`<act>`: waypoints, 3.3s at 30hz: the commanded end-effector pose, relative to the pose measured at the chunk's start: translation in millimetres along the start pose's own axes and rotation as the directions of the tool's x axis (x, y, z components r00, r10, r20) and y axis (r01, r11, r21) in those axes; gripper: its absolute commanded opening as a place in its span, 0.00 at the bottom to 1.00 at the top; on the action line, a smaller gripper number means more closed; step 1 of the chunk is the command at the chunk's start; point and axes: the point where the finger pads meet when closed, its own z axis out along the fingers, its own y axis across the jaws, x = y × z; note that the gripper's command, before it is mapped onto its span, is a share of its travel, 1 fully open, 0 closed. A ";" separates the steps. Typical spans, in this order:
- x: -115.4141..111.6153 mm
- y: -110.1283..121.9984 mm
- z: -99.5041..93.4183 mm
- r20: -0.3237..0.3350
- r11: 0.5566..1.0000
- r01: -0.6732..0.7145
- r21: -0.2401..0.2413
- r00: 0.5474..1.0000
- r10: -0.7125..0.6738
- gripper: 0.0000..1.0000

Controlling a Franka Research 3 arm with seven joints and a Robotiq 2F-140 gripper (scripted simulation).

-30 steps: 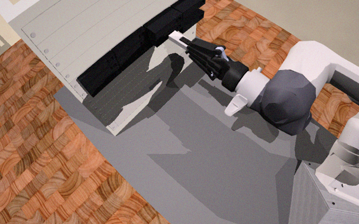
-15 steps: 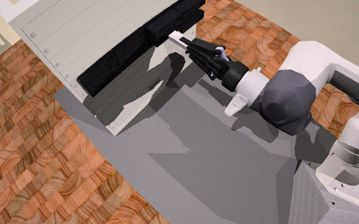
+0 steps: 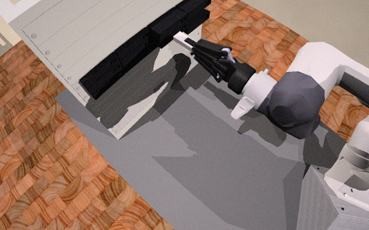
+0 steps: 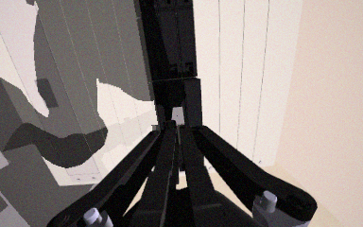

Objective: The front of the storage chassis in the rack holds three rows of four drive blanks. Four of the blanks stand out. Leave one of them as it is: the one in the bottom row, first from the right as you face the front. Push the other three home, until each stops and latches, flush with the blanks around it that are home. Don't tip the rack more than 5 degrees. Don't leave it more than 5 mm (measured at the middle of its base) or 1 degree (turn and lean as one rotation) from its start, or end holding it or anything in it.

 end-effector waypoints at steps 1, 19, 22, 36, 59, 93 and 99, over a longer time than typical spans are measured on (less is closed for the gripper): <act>-0.6 -0.5 0.4 0.001 1.000 0.002 0.001 1.000 -0.002 0.00; -0.6 -0.5 0.4 0.001 1.000 0.002 0.001 1.000 -0.002 0.00; -0.6 -0.5 0.4 0.001 1.000 0.002 0.001 1.000 -0.002 0.00; -0.8 -0.9 0.3 0.001 1.000 0.002 0.001 1.000 -0.002 0.00; -1.1 -1.4 0.2 0.001 1.000 0.002 0.001 1.000 -0.002 0.00; -1.6 -2.2 10.2 0.001 1.000 0.002 0.001 1.000 -0.002 0.00; -1.3 -1.7 11.5 0.001 1.000 0.002 0.001 1.000 -0.002 0.00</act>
